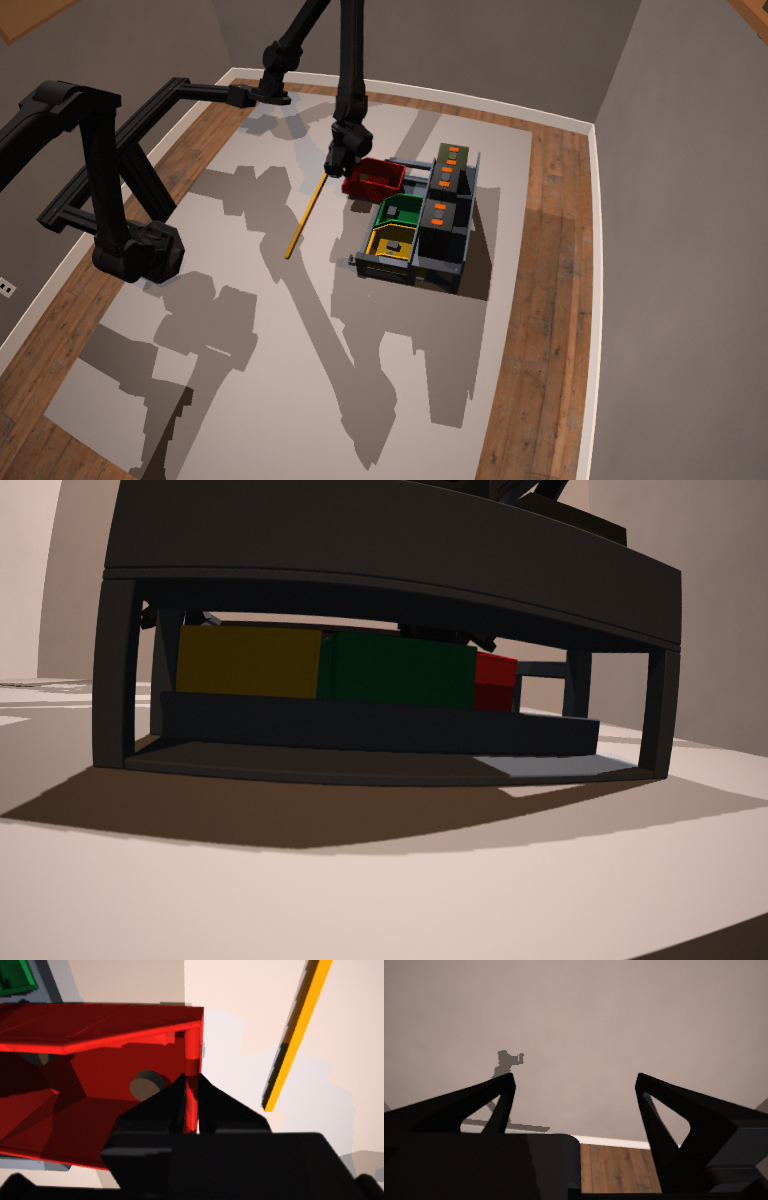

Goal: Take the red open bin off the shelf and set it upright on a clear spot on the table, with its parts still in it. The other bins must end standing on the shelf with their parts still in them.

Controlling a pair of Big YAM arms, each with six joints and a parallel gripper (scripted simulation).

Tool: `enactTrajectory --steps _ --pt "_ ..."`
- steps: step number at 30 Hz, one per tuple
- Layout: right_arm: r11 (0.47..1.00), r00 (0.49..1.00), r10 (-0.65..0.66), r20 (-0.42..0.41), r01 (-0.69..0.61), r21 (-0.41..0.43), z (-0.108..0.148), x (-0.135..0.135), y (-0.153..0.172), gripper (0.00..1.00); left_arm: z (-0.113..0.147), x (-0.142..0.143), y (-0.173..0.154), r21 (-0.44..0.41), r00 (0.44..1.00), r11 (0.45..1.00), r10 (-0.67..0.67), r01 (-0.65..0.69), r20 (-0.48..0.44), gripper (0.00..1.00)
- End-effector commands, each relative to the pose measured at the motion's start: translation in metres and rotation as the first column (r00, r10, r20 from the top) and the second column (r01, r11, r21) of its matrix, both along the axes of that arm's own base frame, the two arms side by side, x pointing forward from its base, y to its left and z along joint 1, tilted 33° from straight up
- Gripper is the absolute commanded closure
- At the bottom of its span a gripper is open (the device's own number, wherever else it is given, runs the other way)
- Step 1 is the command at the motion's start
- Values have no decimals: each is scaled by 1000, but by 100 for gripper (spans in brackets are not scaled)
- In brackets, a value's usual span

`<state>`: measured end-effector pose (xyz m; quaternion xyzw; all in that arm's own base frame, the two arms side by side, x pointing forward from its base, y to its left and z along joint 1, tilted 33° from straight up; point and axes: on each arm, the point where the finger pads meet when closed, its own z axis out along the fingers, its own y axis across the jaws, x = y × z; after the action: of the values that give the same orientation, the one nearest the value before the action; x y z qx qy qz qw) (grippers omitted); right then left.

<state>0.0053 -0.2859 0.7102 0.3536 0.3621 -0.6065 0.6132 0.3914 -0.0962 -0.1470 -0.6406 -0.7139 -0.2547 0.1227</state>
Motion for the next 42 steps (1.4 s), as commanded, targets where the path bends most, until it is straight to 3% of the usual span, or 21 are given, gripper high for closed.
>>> enactTrajectory --steps 1,42 --pt "999 1000 -10 6 10 -48 11 -5 16 0 12 7 -17 -22 999 1000 -17 18 45 100" --pt "999 1000 -10 6 10 -48 11 -5 16 0 -1 4 5 -4 1000 1000 26 -26 10 100"
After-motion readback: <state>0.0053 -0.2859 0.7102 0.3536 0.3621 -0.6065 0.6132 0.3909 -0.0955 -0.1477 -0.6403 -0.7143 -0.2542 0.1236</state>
